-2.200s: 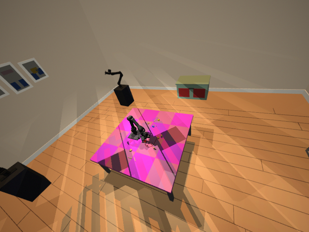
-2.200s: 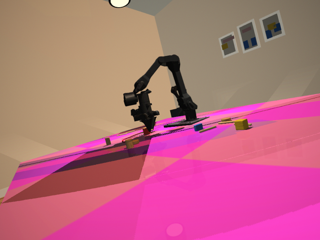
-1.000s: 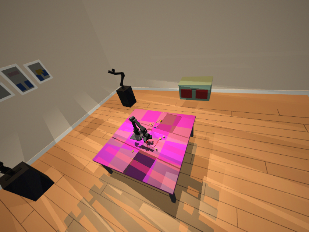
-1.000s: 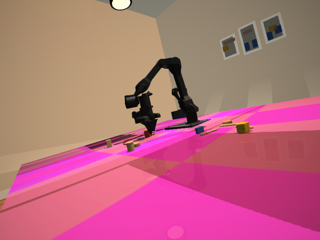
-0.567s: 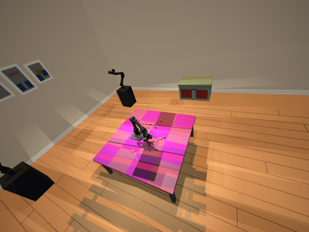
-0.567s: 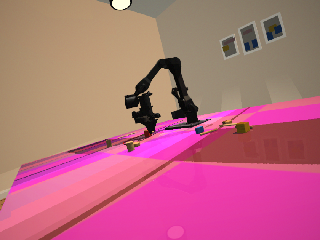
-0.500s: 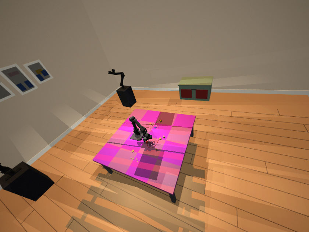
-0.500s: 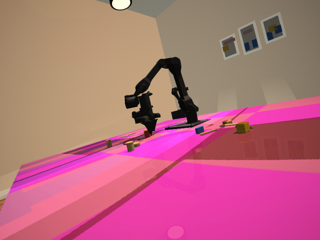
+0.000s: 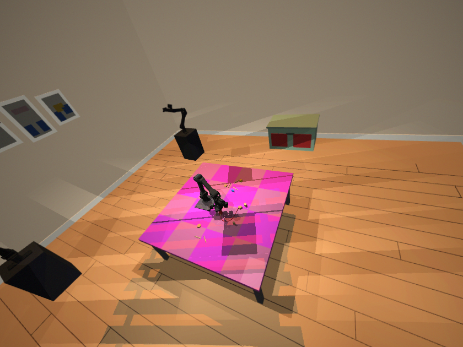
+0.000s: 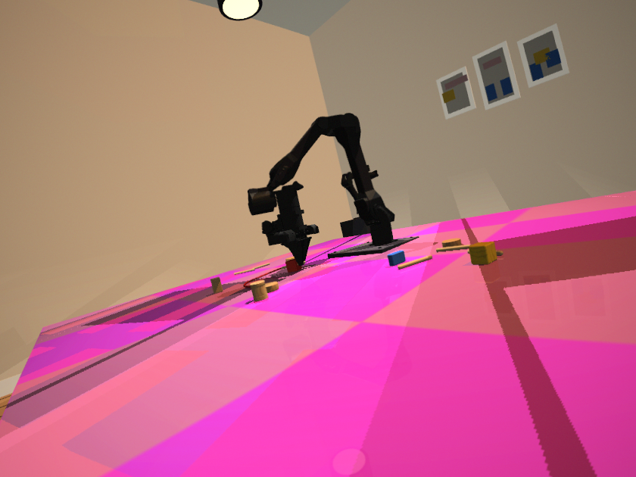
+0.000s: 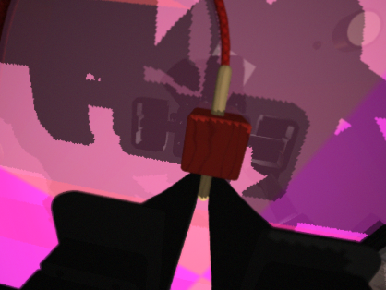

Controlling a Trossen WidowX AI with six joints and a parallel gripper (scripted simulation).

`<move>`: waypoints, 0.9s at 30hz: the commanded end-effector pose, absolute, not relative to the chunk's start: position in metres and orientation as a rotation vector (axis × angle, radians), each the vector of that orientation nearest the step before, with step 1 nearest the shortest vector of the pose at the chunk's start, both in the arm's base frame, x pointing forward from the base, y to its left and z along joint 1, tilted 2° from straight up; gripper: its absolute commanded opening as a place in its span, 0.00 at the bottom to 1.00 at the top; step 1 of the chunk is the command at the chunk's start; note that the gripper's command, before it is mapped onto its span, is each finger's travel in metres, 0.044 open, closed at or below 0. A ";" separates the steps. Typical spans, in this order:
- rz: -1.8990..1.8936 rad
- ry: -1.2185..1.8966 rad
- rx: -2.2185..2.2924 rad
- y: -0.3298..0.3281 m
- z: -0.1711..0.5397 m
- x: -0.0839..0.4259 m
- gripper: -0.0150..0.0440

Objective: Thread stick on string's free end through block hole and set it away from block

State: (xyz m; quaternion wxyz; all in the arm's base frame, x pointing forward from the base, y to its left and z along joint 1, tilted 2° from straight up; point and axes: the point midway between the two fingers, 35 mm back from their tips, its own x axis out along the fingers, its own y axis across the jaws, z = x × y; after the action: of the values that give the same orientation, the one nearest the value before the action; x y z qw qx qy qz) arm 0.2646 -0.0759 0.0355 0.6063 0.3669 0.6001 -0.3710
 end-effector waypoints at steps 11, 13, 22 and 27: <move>-0.887 1.346 0.869 -0.076 0.035 0.268 0.25; -0.890 1.343 0.873 -0.076 0.035 0.268 0.25; -0.903 1.330 0.889 -0.076 0.034 0.270 0.25; -0.908 1.323 0.895 -0.077 0.034 0.271 0.25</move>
State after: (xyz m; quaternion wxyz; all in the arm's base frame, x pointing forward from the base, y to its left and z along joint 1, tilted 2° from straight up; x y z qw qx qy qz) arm 0.2710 -0.0767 0.0354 0.6088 0.3849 0.5739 -0.3897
